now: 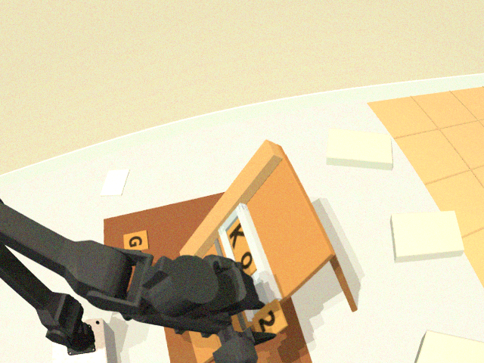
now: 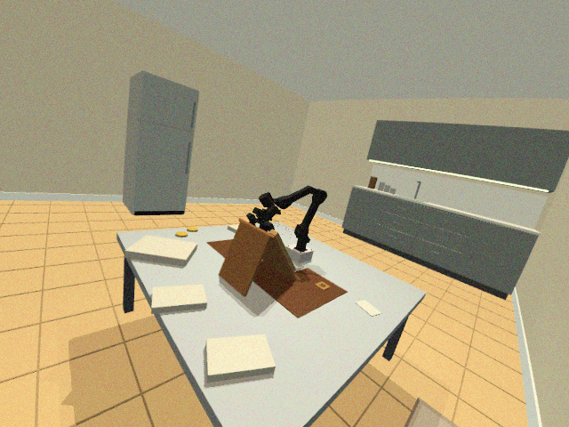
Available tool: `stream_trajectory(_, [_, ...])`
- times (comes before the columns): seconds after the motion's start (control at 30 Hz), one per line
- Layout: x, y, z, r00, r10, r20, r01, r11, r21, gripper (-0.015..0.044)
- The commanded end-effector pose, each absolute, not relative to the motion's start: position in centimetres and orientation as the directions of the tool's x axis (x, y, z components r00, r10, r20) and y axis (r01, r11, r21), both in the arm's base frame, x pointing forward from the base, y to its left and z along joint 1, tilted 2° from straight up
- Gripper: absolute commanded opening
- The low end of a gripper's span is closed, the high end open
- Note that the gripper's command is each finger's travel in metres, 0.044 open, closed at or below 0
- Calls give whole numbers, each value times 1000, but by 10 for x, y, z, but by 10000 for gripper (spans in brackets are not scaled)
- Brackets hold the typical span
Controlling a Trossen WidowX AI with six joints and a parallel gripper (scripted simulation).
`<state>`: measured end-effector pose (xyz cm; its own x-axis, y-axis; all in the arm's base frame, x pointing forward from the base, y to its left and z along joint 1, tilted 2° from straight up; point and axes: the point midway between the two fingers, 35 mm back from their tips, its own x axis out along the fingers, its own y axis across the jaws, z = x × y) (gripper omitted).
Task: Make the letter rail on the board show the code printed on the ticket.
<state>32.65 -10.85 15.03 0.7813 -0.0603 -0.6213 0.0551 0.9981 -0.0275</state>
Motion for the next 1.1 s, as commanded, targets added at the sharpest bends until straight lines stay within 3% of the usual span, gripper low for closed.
stream_trajectory(0.0, [326,-105,149,781,-61,-622,57,998,-26,0])
stream_trajectory(1.07, [326,-89,149,781,-60,-621,57,998,-24,0])
